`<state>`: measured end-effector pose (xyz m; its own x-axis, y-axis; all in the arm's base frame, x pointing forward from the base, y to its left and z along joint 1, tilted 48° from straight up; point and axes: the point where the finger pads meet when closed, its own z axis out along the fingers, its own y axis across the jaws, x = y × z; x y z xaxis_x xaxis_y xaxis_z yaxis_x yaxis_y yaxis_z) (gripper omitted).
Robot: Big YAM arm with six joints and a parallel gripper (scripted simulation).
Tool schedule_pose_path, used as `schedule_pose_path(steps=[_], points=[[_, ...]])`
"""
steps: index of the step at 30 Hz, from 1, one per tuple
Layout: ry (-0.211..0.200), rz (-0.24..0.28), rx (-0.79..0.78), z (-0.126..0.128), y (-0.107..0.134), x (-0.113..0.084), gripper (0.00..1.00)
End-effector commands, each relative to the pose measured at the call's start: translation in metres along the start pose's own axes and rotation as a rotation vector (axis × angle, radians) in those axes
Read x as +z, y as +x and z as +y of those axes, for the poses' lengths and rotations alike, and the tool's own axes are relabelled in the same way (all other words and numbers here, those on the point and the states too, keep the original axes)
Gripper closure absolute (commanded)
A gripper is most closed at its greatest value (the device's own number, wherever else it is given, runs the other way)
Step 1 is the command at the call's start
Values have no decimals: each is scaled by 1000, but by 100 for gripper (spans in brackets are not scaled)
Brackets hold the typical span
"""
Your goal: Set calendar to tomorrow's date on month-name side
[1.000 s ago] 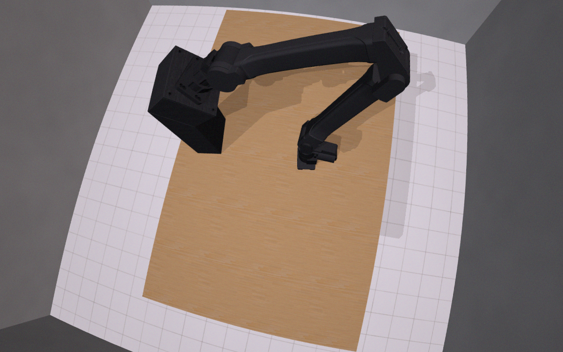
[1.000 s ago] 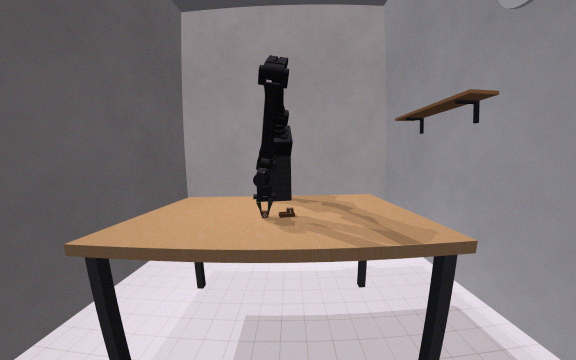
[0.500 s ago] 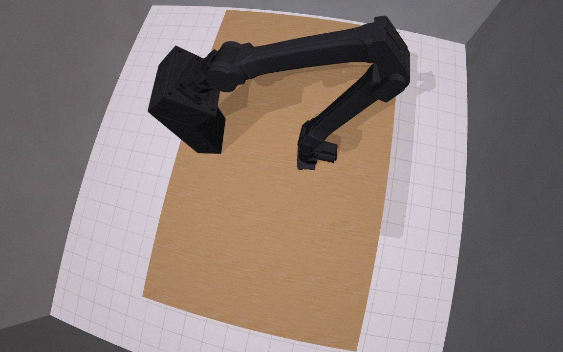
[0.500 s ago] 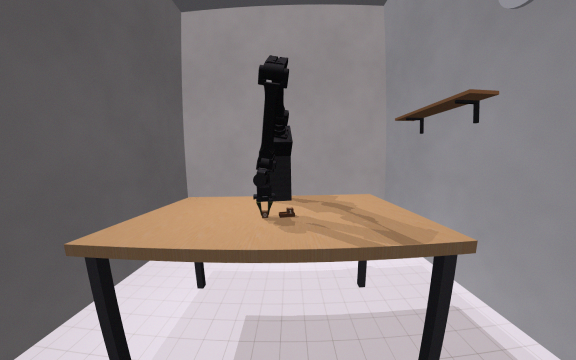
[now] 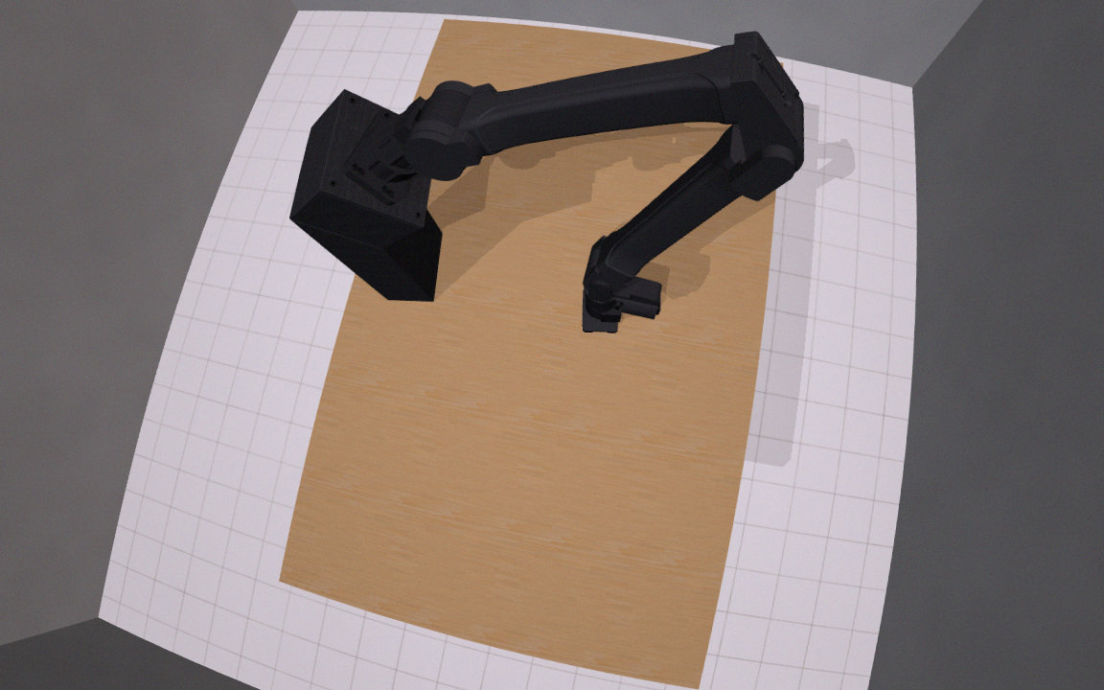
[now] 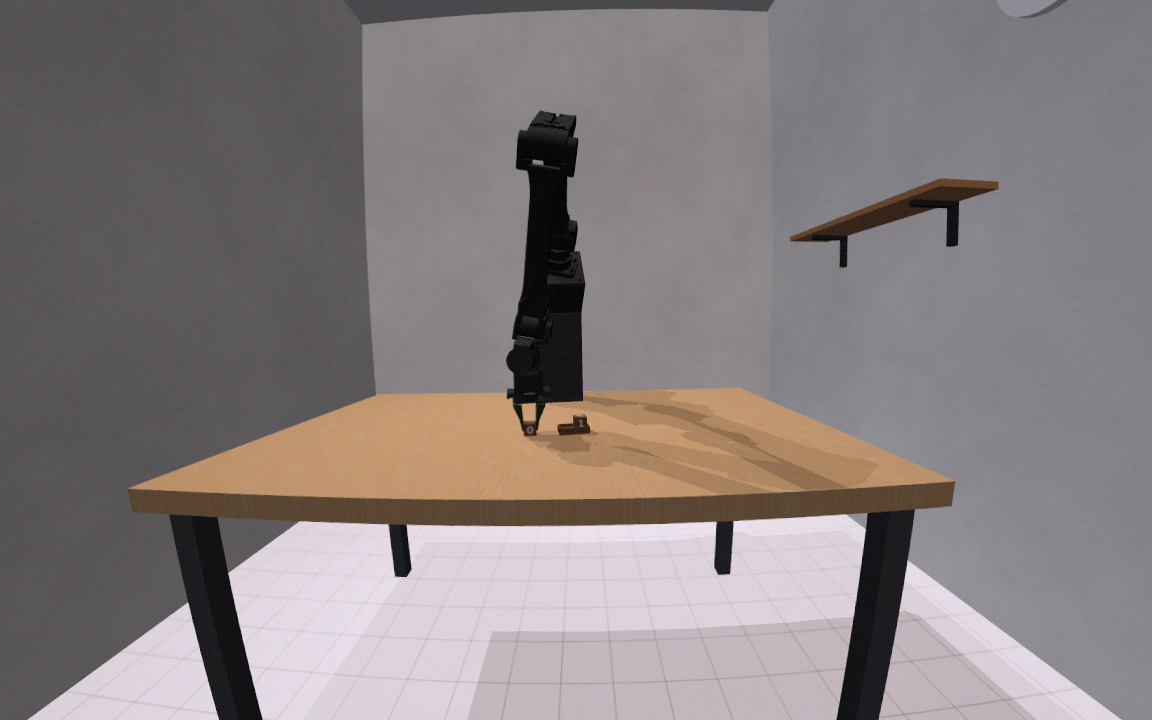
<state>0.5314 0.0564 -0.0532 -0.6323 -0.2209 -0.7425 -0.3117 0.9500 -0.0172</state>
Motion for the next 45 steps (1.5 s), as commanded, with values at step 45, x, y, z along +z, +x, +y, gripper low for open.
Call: schedule_pose_path(steps=[45], points=[[0,-14,5,2,-5,0,74]])
